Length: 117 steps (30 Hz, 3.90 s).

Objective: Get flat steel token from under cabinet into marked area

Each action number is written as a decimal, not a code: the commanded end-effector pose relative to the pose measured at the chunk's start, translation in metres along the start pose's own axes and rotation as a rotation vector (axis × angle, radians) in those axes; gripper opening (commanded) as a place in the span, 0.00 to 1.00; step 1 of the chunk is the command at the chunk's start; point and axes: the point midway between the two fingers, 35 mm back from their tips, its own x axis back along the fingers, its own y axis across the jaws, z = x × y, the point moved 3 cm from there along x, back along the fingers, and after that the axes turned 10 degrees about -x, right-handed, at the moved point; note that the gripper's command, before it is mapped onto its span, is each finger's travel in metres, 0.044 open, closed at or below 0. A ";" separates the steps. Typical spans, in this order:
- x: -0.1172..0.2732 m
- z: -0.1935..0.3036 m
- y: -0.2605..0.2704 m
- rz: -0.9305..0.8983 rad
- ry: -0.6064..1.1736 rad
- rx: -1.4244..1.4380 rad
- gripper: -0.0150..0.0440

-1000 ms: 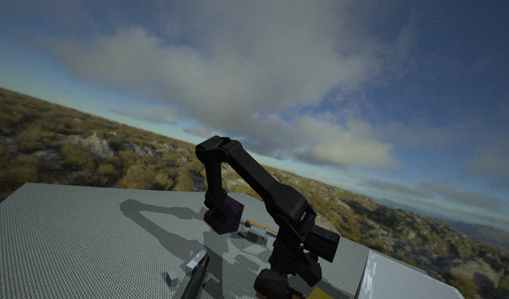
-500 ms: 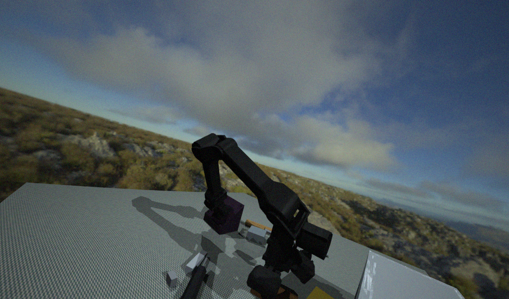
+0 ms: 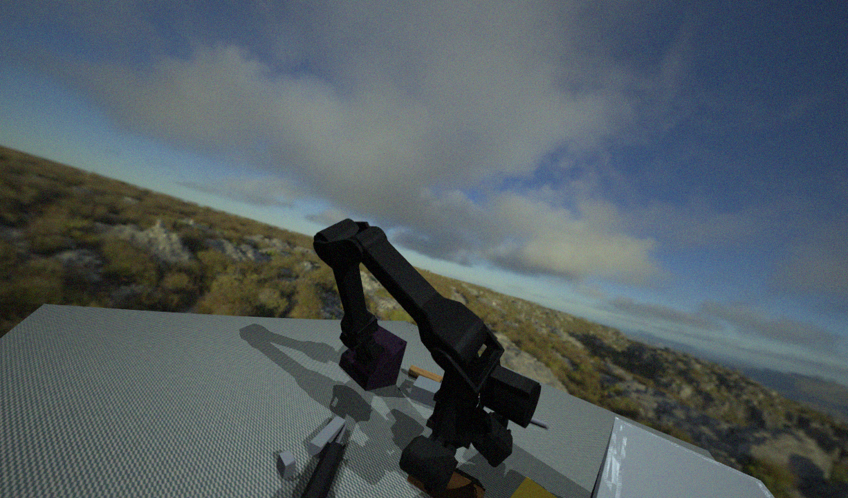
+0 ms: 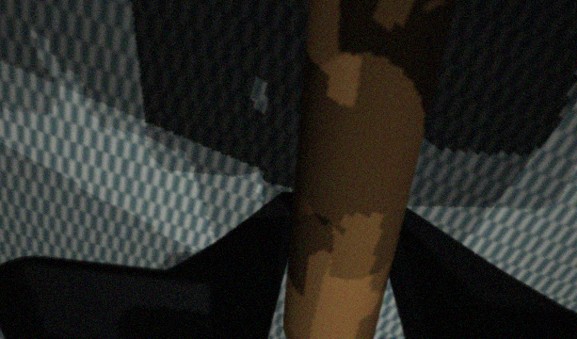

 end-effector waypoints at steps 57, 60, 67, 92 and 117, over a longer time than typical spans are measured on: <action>-0.001 0.074 -0.017 0.003 0.008 0.010 0.25; -0.001 0.077 -0.018 0.003 0.008 0.010 0.25; -0.001 0.085 -0.020 0.003 0.009 0.010 0.25; 0.002 0.096 -0.035 0.003 0.007 0.012 0.25; 0.002 0.100 -0.041 0.002 0.010 0.025 0.64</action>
